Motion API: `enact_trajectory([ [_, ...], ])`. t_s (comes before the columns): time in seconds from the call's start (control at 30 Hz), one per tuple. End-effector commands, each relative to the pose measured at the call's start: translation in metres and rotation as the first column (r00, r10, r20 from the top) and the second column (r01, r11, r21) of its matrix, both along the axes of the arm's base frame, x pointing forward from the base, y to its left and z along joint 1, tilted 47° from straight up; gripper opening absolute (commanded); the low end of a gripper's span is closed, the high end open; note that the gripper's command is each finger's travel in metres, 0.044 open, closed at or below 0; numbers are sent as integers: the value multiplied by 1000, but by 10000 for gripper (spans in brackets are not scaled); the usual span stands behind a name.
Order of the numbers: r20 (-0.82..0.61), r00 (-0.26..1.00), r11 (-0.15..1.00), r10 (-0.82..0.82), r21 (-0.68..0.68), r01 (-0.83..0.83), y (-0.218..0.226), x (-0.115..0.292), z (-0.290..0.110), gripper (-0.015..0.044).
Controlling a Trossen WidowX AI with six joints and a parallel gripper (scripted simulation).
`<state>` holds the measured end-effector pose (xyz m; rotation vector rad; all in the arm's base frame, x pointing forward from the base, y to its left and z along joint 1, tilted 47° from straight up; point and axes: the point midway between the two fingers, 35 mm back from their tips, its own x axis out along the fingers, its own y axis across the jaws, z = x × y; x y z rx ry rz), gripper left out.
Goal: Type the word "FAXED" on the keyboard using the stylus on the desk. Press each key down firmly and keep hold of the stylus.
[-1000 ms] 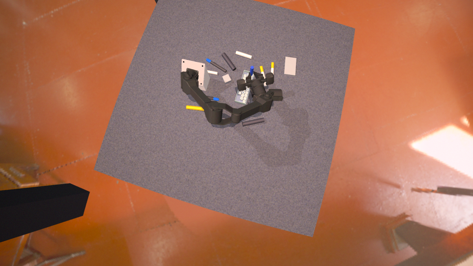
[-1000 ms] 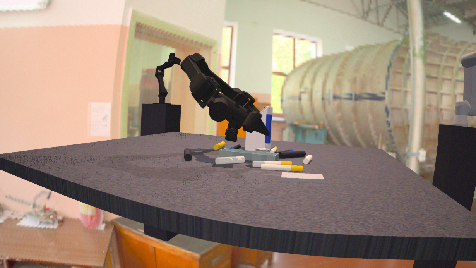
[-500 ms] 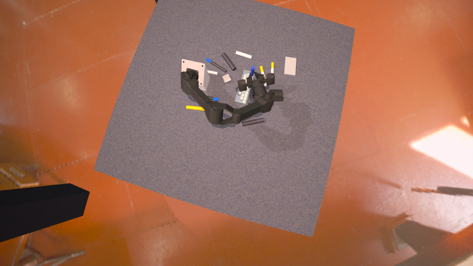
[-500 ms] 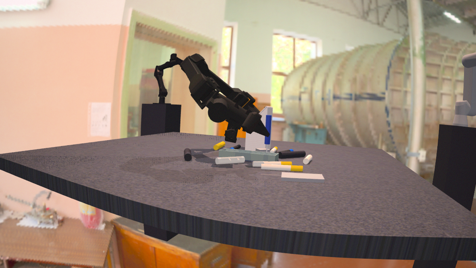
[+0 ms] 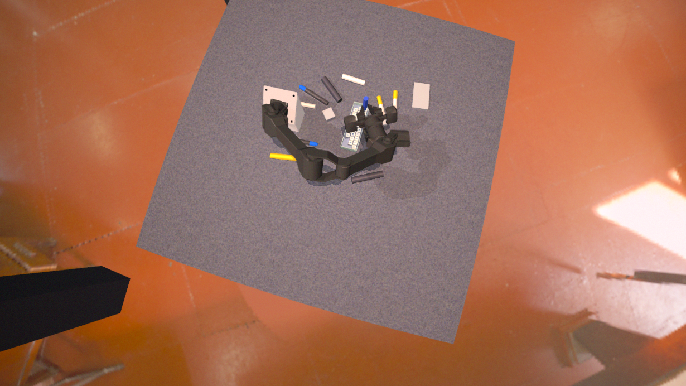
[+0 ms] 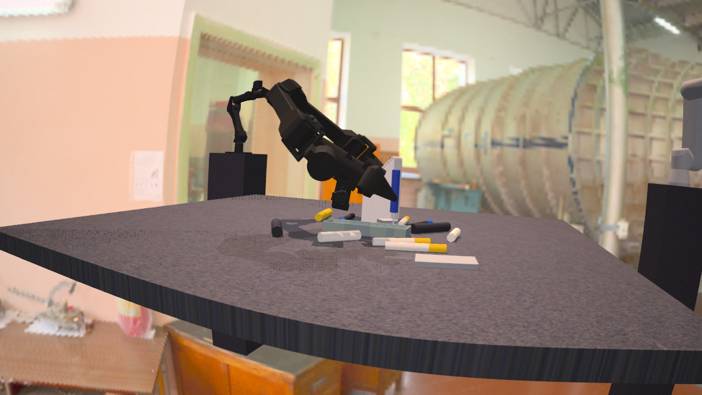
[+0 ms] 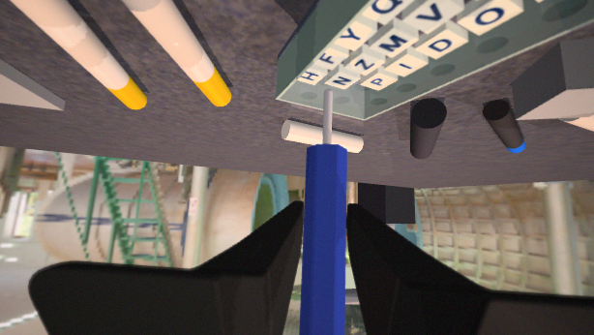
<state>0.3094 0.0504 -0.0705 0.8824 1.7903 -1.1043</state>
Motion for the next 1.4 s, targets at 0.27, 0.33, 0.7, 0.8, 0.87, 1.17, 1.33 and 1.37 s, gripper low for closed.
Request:
enact_trajectory([
  [0.27,2,1000,1000,4,-3,-4,-4,0,-3,81],
  [0.33,2,1000,1000,4,-3,-4,-4,0,-3,81],
  [0.7,2,1000,1000,4,-4,-4,-7,0,-6,81],
  [0.8,2,1000,1000,4,-4,-4,-8,1,-6,81],
  [0.87,2,1000,1000,4,-4,-4,-8,1,-7,81],
  [1.17,2,1000,1000,4,-4,-4,-10,1,-8,81],
  [1.33,2,1000,1000,4,-4,-4,-11,1,-9,81],
  [1.37,2,1000,1000,4,-4,-4,-11,1,-9,81],
])
